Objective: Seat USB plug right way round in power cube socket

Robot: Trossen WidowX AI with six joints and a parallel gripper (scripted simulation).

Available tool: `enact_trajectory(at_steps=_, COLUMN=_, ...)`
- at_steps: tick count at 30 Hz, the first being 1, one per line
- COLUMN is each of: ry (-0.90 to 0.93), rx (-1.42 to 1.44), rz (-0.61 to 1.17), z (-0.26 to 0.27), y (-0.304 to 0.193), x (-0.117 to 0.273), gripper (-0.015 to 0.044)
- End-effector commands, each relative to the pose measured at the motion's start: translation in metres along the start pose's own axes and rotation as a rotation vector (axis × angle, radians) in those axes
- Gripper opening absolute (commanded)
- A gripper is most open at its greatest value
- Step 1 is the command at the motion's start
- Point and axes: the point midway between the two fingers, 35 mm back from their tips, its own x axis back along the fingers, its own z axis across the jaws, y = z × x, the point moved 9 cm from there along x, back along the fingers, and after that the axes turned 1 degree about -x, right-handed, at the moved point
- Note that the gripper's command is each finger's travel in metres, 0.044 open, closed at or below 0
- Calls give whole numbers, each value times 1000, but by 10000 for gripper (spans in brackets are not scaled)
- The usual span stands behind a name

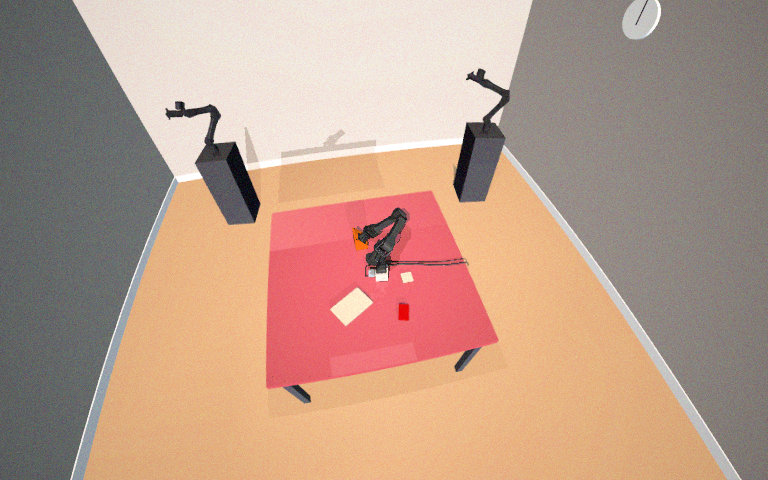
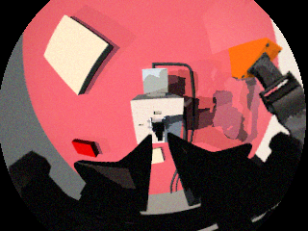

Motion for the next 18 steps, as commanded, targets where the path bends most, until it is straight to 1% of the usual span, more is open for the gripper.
enact_trajectory(at_steps=1, ry=0, rx=-1, rz=0, z=0, y=0, x=0, gripper=95)
enact_trajectory(at_steps=7, ry=0, rx=0, rz=0, z=0, y=0, x=0, gripper=95)
enact_trajectory(at_steps=18, ry=0, rx=0, rz=0, z=0, y=-1, x=11, gripper=95)
